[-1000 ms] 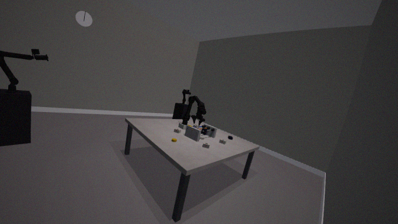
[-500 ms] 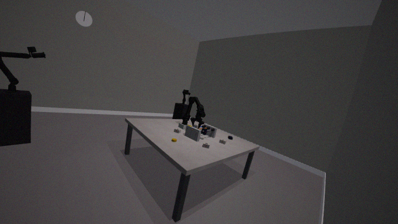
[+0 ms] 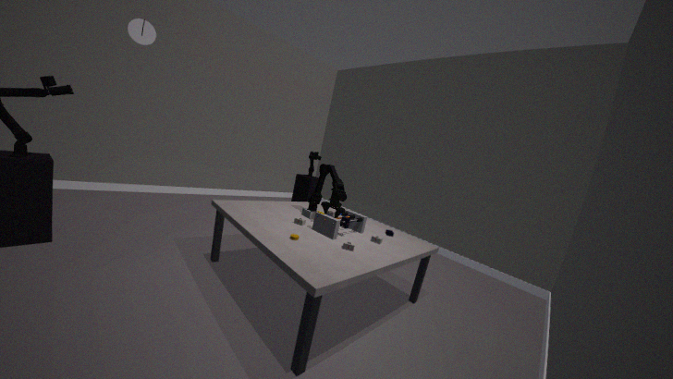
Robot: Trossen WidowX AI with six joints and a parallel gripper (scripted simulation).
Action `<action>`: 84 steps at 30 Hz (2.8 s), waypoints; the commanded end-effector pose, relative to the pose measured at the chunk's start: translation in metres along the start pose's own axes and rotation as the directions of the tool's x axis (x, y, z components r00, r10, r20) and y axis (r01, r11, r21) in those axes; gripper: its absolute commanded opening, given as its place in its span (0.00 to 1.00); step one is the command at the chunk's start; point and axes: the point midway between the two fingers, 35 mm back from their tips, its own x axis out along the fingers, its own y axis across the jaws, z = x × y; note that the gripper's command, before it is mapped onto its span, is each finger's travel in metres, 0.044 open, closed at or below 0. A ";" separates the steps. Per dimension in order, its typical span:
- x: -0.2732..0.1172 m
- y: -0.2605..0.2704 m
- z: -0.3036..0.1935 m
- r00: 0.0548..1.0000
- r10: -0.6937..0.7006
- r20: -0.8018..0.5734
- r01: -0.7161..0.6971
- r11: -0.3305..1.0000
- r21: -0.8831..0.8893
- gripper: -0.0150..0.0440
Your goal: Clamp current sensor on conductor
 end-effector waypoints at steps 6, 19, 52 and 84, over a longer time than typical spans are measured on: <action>0.015 0.000 0.001 1.000 -0.001 0.003 0.001 1.000 -0.002 1.00; 0.012 0.000 0.000 1.000 0.001 0.000 -0.001 1.000 -0.002 0.88; 0.012 0.000 0.000 1.000 0.001 0.000 -0.001 1.000 -0.002 0.25; 0.012 0.000 0.000 1.000 0.001 0.000 -0.001 1.000 -0.002 0.25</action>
